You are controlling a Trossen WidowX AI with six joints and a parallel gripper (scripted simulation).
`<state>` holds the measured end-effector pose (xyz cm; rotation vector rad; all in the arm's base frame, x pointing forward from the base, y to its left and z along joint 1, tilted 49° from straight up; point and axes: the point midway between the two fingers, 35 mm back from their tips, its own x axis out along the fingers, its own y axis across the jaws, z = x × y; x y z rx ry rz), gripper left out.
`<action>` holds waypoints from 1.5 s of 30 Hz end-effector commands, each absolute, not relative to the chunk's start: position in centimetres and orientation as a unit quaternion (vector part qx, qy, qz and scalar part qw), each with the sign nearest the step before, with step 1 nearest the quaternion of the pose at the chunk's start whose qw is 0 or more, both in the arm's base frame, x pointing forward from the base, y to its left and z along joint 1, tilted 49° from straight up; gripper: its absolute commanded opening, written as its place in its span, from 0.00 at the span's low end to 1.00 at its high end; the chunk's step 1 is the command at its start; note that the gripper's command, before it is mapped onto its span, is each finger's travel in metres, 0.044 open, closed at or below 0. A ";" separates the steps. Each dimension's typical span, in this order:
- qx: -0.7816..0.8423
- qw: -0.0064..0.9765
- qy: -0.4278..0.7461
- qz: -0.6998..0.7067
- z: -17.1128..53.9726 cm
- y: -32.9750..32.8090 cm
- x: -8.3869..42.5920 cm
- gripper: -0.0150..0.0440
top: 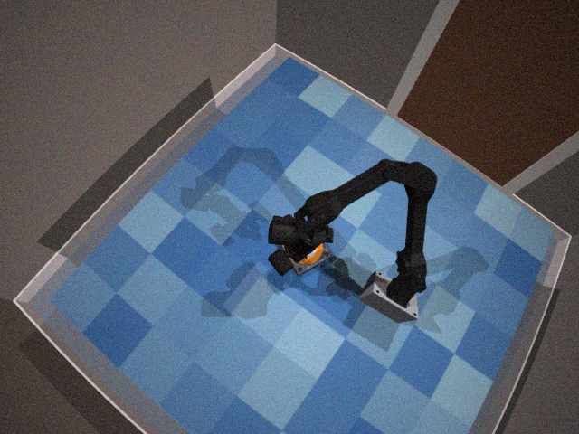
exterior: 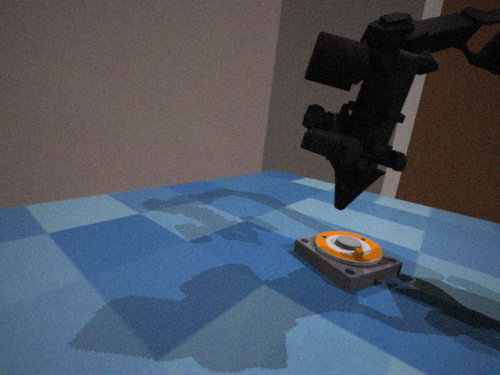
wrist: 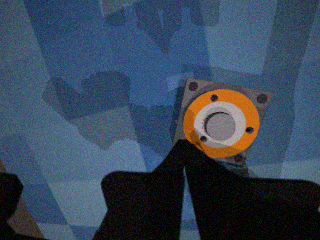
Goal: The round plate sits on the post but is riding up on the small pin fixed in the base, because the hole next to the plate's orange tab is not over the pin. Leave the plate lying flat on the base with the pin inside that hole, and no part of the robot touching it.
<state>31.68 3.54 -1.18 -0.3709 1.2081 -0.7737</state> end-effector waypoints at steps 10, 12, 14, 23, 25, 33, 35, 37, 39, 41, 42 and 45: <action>-0.253 0.661 0.629 -0.321 -3.1 1.4 29.8 0.25; -0.254 0.661 0.629 -0.321 -3.9 0.6 29.8 0.25; -0.254 0.661 0.629 -0.321 -4.6 -0.3 29.7 0.25; -0.254 0.660 0.629 -0.322 -5.4 -1.3 29.4 0.25; -0.254 0.660 0.629 -0.322 -5.3 -1.4 29.1 0.25; -0.255 0.660 0.629 -0.322 -5.1 -1.6 28.2 0.25; -0.255 0.660 0.629 -0.322 -5.1 -1.7 28.0 0.25; -0.255 0.660 0.629 -0.322 -5.0 -1.8 27.7 0.25; -0.255 0.660 0.629 -0.322 -5.0 -1.9 27.5 0.25; -0.255 0.660 0.629 -0.322 -4.9 -2.0 27.3 0.25; -0.255 0.660 0.629 -0.322 -4.8 -2.0 27.2 0.25; -0.255 0.660 0.629 -0.322 -4.7 -2.2 26.9 0.25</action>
